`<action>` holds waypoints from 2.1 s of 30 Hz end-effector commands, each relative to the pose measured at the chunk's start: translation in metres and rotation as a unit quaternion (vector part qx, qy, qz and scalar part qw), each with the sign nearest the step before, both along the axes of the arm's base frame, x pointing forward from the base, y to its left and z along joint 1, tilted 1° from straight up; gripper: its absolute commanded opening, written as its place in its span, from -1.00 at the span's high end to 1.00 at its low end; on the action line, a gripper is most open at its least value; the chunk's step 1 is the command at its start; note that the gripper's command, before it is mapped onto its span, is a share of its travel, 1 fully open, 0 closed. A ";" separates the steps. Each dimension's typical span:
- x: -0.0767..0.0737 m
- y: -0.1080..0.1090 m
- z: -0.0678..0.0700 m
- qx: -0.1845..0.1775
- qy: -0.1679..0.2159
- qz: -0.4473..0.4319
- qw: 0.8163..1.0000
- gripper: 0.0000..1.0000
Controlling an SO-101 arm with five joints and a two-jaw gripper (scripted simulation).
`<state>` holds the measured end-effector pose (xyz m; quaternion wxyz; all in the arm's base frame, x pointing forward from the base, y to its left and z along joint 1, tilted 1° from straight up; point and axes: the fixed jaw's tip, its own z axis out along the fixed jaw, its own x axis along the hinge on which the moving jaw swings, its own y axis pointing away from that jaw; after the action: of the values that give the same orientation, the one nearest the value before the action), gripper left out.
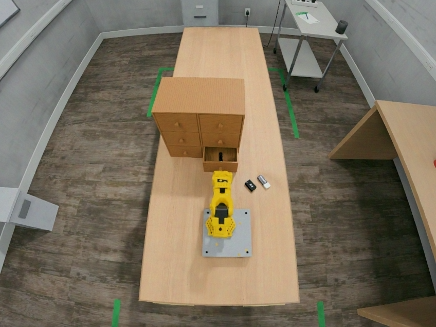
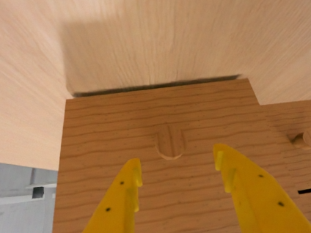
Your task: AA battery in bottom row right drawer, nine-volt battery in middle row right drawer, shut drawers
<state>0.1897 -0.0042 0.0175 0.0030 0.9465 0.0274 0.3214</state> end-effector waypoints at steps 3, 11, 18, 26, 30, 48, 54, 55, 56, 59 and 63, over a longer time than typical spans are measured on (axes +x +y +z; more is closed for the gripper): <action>0.013 0.001 -0.007 0.000 -0.010 0.001 1.000 0.57; 0.015 0.001 -0.010 0.000 -0.010 0.001 1.000 0.57; 0.017 0.001 -0.013 0.001 -0.010 0.002 1.000 0.57; 0.017 0.001 -0.013 0.001 -0.010 0.002 1.000 0.57; 0.017 0.001 -0.013 0.001 -0.010 0.002 1.000 0.57; 0.020 0.002 -0.011 0.001 -0.010 0.002 1.000 0.57; 0.020 0.002 -0.011 0.001 -0.010 0.003 1.000 0.57; 0.020 0.002 -0.011 0.001 -0.010 0.003 1.000 0.57; 0.020 0.002 -0.011 0.001 -0.010 0.003 1.000 0.57; 0.020 0.002 -0.011 0.001 -0.010 0.003 1.000 0.57; 0.020 0.002 -0.011 0.001 -0.010 0.003 1.000 0.57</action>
<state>0.2083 -0.0039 0.0056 0.0032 0.9433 0.0272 0.3309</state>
